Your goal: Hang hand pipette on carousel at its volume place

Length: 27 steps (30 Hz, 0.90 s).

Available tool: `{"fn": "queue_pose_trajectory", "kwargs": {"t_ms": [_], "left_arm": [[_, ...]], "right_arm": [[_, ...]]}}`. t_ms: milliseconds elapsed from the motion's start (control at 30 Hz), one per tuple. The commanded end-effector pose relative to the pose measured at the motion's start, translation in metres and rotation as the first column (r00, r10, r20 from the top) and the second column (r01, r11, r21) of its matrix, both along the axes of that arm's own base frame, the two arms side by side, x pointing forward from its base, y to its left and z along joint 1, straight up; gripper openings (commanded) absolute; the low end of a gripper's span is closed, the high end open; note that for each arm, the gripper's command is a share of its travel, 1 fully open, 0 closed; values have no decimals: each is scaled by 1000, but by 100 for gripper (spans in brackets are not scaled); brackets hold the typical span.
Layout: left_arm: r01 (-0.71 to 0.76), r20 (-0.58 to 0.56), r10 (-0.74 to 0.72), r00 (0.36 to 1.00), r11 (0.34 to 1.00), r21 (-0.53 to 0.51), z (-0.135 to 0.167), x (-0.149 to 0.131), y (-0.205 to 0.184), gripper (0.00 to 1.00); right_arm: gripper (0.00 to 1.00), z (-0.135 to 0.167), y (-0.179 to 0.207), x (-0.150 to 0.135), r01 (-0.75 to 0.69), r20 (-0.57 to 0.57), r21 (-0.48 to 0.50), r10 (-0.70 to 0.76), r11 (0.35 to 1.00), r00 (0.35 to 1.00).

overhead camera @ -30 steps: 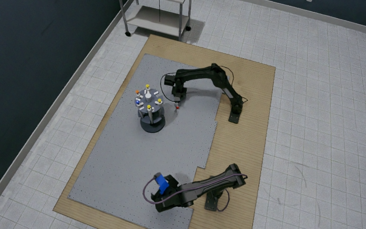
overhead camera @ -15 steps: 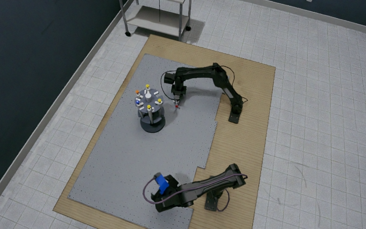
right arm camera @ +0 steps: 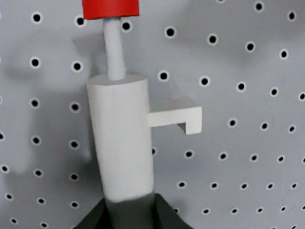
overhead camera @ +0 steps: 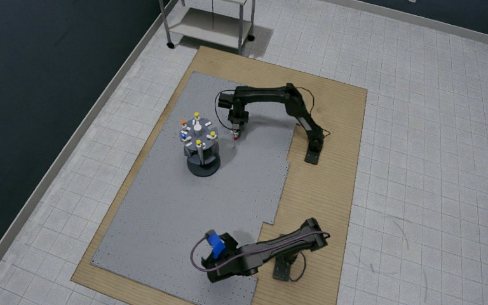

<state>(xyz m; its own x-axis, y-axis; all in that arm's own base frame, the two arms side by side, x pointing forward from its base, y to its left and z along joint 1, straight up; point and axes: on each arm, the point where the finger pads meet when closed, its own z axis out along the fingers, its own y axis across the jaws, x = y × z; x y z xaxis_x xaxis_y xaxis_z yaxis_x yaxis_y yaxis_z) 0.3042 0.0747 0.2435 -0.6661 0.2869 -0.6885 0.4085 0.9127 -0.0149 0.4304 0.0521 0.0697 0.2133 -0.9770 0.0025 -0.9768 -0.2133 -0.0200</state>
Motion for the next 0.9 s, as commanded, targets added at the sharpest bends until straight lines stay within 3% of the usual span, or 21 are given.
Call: {"fn": "queue_pose_trajectory", "kwargs": {"t_ms": [0, 867], "left_arm": [[10, 39, -10, 999, 1000, 8, 9, 4, 1, 100], [10, 39, -10, 999, 1000, 8, 9, 4, 1, 100]], "right_arm": [[12, 19, 3, -2, -8, 6, 3, 8, 1000, 1000], [12, 59, 2, -3, -8, -10, 1, 8, 1000, 1000]]}}
